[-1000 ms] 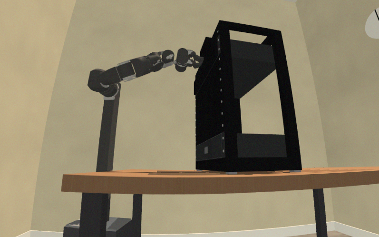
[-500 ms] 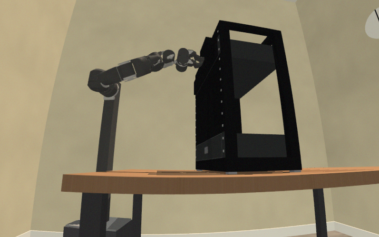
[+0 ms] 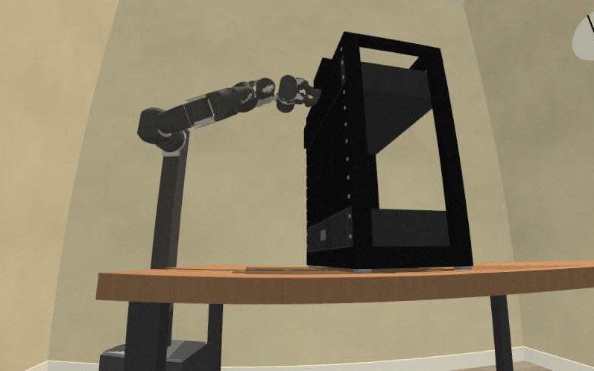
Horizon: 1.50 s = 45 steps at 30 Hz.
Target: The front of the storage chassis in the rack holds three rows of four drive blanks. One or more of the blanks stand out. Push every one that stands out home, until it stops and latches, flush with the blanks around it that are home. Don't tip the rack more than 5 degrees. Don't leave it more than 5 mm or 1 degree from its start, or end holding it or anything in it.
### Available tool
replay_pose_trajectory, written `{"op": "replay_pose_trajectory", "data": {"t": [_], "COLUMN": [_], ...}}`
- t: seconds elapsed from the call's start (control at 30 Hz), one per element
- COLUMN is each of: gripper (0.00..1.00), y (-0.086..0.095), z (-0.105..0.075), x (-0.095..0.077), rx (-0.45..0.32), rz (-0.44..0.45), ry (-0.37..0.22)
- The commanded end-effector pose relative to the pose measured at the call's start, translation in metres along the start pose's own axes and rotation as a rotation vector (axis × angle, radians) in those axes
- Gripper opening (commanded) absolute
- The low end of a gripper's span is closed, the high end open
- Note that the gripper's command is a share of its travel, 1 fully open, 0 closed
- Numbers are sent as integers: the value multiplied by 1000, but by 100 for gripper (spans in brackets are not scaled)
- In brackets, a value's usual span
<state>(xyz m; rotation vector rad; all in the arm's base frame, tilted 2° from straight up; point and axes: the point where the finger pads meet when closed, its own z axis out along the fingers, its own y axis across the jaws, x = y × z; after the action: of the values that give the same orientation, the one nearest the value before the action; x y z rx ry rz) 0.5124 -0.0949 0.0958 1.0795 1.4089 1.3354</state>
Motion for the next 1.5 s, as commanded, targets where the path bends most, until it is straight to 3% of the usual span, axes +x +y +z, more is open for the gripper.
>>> {"op": "replay_pose_trajectory", "data": {"t": [0.0, 1.47], "gripper": [0, 0], "y": [6, 6], "z": [-1, 4], "x": [0, 0], "rx": [-17, -17], "rz": [-2, -1], "ry": [2, 1]}}
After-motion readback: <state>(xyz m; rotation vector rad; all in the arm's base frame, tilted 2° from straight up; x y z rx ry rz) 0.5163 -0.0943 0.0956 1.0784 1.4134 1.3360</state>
